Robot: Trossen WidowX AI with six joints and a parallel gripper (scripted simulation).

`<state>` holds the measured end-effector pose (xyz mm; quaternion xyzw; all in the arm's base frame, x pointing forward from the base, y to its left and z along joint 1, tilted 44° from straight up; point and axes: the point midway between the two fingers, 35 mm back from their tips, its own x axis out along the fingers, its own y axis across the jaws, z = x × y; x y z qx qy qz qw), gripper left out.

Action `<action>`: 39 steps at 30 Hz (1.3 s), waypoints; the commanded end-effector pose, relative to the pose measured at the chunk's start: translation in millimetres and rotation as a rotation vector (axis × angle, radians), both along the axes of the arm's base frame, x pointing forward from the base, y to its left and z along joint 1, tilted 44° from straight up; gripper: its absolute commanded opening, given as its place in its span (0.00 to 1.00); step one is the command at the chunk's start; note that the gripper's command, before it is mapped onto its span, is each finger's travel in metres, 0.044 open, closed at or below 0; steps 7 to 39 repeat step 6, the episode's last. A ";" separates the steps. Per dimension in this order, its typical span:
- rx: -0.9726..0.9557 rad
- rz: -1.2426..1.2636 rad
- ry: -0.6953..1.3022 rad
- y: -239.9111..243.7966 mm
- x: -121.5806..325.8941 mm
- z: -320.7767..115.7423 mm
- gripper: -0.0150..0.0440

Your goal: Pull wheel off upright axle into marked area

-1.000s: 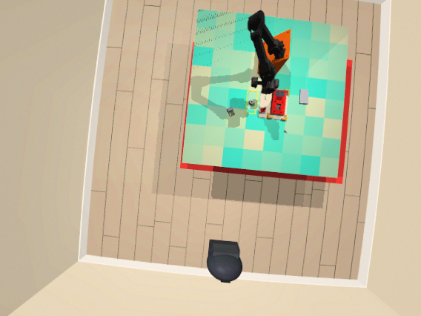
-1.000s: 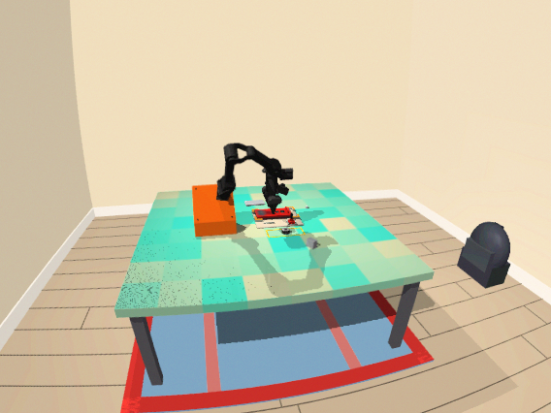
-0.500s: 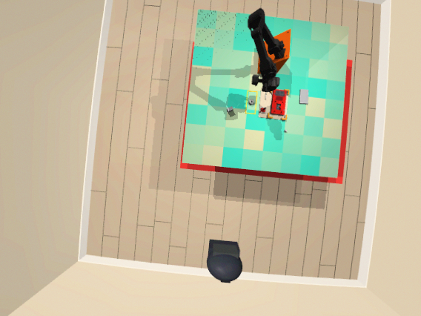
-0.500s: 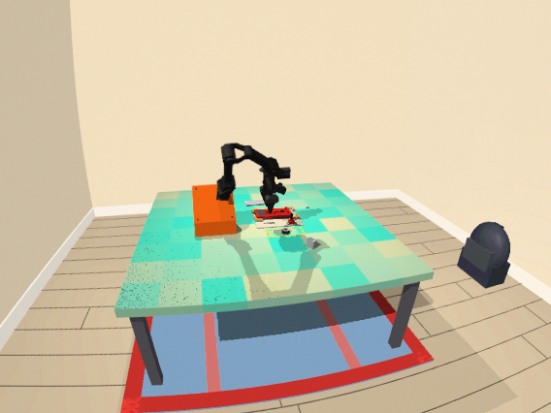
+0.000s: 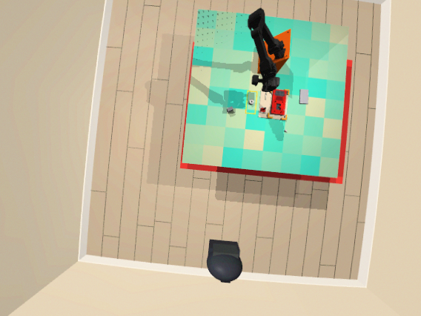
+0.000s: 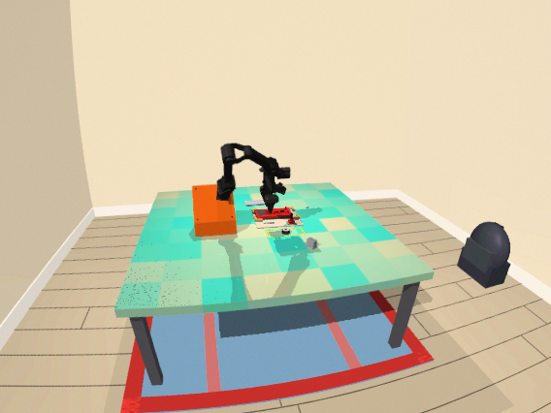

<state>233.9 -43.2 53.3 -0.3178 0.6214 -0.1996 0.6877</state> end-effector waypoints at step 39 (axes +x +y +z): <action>-0.003 -0.004 -0.004 -0.5 -0.4 0.6 1.00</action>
